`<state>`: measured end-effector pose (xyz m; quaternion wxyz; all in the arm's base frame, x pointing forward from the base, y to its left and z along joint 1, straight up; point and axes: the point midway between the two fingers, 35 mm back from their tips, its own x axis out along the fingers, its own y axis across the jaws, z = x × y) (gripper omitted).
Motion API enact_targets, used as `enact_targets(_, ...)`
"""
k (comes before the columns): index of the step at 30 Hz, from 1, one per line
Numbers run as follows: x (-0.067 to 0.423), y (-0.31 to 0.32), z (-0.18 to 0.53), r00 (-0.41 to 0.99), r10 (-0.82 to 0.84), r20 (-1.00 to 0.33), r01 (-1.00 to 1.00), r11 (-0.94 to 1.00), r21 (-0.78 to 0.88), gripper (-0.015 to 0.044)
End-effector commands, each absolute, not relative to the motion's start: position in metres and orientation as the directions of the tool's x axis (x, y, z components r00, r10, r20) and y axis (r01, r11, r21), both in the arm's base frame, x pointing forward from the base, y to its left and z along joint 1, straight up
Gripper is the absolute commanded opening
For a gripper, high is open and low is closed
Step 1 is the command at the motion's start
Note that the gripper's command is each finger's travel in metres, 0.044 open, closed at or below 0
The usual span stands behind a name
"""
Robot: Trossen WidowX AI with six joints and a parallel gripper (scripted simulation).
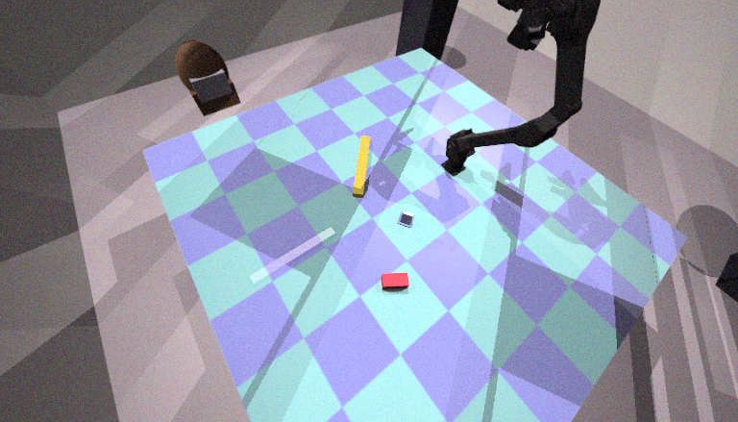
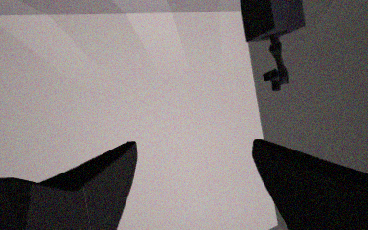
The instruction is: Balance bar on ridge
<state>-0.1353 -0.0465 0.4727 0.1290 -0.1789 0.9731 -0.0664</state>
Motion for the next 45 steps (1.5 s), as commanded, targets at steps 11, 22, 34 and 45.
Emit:
enact_targets(11,-0.09,-0.163,0.434,-0.679,-0.616,-0.399,-0.559,0.787,-0.262,0.0315)
enact_targets(22,-0.027,-0.229,0.39,-0.461,-0.694,-0.553,-0.658,0.685,-0.312,0.0315)
enact_targets(34,0.061,-0.27,0.329,-0.221,-0.659,-0.719,-0.708,0.615,-0.346,0.0315)
enact_targets(45,0.129,-0.268,0.274,-0.098,-0.553,-0.827,-0.741,0.595,-0.311,0.0315)
